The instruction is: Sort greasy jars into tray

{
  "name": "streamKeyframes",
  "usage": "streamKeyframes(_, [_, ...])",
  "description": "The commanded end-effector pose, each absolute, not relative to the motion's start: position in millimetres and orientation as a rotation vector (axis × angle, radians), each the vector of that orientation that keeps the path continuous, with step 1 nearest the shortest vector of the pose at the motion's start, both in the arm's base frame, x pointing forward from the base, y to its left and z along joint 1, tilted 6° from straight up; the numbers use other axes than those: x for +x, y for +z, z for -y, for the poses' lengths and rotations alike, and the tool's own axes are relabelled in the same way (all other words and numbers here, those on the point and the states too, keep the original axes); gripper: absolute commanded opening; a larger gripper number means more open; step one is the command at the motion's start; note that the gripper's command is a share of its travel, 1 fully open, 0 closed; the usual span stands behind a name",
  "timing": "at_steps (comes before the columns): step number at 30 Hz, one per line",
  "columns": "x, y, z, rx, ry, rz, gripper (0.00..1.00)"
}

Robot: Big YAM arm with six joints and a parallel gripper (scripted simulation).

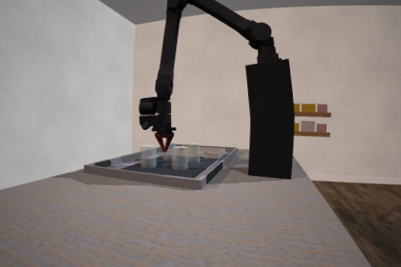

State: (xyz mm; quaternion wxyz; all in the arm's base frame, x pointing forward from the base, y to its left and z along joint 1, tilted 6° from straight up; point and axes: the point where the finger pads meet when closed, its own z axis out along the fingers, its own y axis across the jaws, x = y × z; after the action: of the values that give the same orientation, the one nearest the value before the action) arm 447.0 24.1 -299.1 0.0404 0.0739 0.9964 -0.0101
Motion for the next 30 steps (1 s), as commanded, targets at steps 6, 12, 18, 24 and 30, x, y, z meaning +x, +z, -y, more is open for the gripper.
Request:
streamKeyframes(6, [458,-293,-27,0.226,-0.030,-3.024,0.00])
streamKeyframes(12, [458,-293,-27,0.226,-0.030,-3.024,0.00])
streamKeyframes(18, [458,-293,-27,0.226,-0.030,-3.024,0.00])
streamKeyframes(24, [457,-286,-27,0.226,-0.030,-3.024,0.00])
streamKeyframes(30, [454,-256,-28,0.226,-0.030,-3.024,0.00])
